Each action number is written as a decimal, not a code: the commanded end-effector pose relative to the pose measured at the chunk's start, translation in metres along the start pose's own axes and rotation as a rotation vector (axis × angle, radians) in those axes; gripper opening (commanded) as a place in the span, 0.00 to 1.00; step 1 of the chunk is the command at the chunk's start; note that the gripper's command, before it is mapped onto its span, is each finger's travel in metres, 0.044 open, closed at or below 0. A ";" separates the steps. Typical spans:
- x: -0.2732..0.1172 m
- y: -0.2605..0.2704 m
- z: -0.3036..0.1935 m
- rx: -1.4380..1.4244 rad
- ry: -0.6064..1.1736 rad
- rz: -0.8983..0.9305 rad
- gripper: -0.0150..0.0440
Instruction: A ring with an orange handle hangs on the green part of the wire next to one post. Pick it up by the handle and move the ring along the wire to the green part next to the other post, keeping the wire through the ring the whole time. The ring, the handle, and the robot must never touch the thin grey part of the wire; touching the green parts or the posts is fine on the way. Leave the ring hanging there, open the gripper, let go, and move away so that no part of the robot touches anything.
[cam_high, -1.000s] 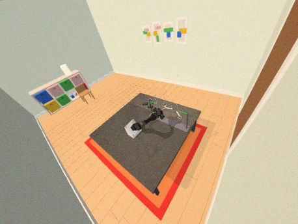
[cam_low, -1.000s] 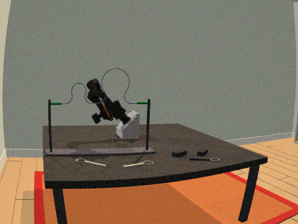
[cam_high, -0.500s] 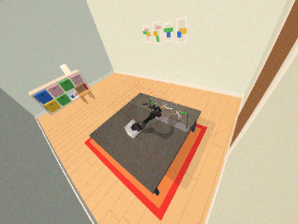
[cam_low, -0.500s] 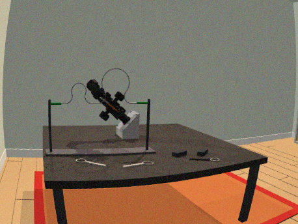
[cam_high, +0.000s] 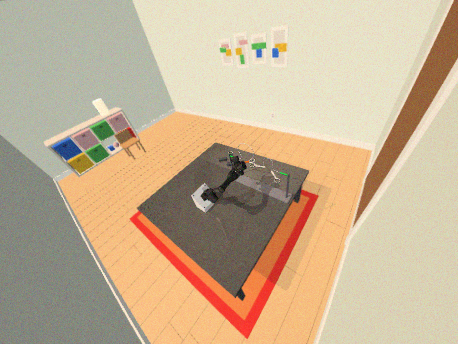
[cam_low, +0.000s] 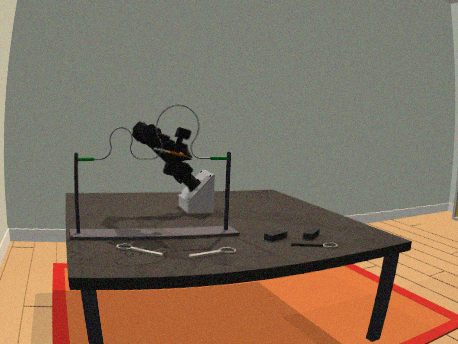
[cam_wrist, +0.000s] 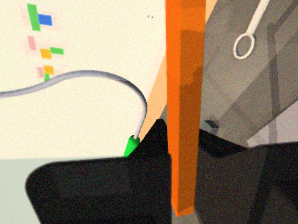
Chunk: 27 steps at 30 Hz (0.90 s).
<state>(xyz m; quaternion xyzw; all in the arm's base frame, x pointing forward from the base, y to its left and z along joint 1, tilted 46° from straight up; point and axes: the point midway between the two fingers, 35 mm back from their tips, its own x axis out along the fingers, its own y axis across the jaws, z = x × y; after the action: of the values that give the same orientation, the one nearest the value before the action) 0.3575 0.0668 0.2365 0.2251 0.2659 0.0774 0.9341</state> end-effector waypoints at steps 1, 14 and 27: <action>-0.002 0.017 0.001 0.088 0.011 0.051 0.00; -0.013 0.061 0.012 0.361 0.041 0.190 0.00; -0.025 0.092 0.029 0.566 0.065 0.297 0.00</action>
<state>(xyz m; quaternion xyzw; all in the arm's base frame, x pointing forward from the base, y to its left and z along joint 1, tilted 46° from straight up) 0.3500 0.1263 0.3040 0.4902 0.2711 0.1346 0.8174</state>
